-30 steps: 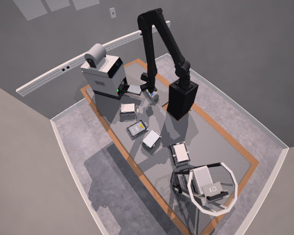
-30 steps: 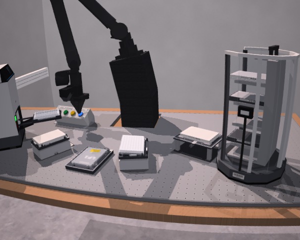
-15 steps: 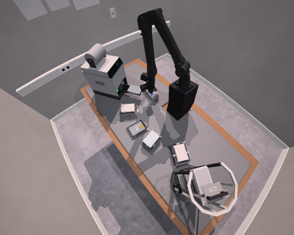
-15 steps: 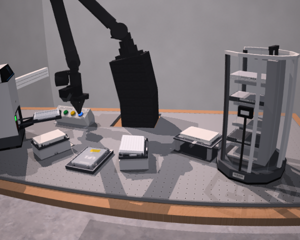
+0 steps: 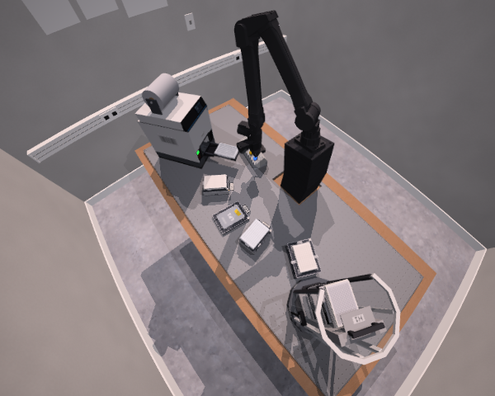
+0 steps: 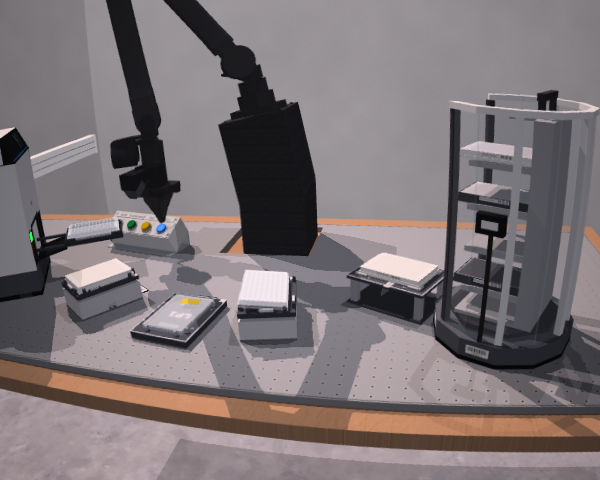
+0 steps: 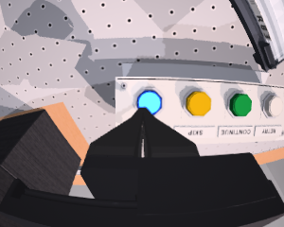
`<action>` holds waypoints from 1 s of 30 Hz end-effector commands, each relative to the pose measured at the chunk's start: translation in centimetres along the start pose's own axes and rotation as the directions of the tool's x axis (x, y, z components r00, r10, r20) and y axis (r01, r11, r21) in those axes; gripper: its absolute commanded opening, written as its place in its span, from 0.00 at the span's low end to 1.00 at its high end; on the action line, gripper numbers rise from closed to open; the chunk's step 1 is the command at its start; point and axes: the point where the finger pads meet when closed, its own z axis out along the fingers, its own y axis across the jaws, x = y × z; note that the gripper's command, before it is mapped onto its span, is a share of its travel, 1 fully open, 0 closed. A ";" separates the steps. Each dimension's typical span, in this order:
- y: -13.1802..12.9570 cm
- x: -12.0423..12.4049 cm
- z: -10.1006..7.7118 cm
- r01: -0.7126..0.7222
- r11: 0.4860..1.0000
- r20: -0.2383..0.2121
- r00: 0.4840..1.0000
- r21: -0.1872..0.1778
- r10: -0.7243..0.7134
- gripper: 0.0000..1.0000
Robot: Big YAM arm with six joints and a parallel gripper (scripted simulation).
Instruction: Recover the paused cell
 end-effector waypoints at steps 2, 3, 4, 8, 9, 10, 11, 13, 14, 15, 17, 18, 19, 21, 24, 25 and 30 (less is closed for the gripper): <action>-0.4 -0.6 -1.9 0.002 1.000 0.012 1.000 0.020 -0.003 0.00; -0.4 -0.6 -2.1 0.002 1.000 0.012 1.000 0.020 -0.003 0.00; -0.4 -0.6 -2.1 0.002 1.000 0.012 1.000 0.020 -0.003 0.00; -0.4 -0.6 -2.6 0.003 1.000 0.013 1.000 0.020 -0.003 0.00; -0.4 -0.6 -2.8 0.002 1.000 0.013 1.000 0.021 -0.003 0.00; -0.4 -0.6 -3.0 0.002 1.000 0.013 1.000 0.021 -0.003 0.00; -0.4 -0.6 -3.2 0.002 1.000 0.013 1.000 0.021 -0.003 0.00; -0.4 -0.6 -3.6 0.002 1.000 0.014 1.000 0.022 -0.002 0.00; -0.4 -0.6 -3.8 0.002 1.000 0.014 1.000 0.022 -0.002 0.00; -0.4 -0.6 -4.0 0.002 1.000 0.014 1.000 0.022 -0.002 0.00; -0.4 -0.6 -4.4 0.002 1.000 0.014 1.000 0.023 -0.002 0.00; -0.4 -0.6 -4.6 0.002 1.000 0.014 1.000 0.023 -0.002 0.00; -0.4 -0.6 -4.8 0.002 1.000 0.014 1.000 0.023 -0.002 0.00; -0.4 -0.6 -5.0 0.002 1.000 0.014 1.000 0.023 -0.002 0.00; -0.4 -0.6 -5.4 0.003 1.000 0.014 1.000 0.023 -0.003 0.00; -0.4 -0.6 -5.6 0.002 1.000 0.014 1.000 0.023 -0.003 0.00; -0.3 -0.5 -6.6 0.002 1.000 0.014 1.000 0.023 -0.002 0.00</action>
